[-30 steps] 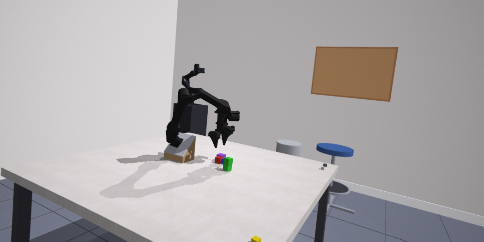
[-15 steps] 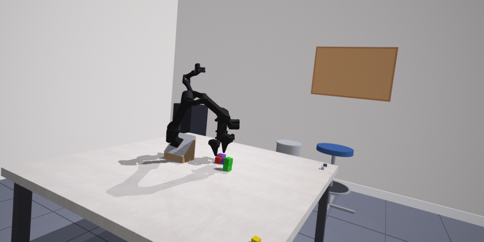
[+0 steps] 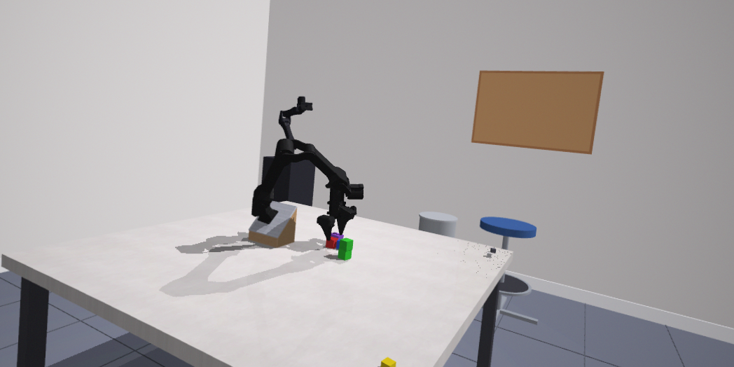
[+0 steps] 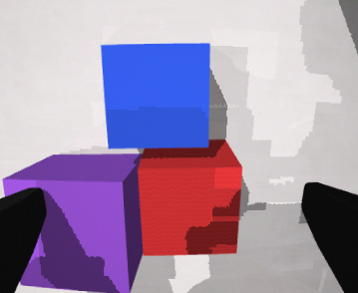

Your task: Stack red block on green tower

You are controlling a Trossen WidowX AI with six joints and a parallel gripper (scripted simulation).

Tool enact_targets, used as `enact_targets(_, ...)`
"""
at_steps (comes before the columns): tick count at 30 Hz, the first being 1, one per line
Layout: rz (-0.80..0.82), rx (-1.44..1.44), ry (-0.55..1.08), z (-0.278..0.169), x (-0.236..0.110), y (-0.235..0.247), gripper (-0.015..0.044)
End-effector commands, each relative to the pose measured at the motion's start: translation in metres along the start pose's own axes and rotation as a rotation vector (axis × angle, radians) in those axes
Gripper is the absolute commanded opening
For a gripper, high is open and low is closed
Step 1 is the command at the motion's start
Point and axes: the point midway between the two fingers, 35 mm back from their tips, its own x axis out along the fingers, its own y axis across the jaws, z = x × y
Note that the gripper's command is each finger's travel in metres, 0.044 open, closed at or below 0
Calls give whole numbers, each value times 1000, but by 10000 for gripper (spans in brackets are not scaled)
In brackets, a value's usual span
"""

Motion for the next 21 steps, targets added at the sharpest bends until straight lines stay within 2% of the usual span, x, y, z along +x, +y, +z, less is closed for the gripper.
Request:
enact_targets(1,-26,-7,19,-5,16,-4,440)
enact_targets(10,-27,-7,19,-6,29,-5,440)
enact_targets(21,-27,-7,19,-6,29,-5,440)
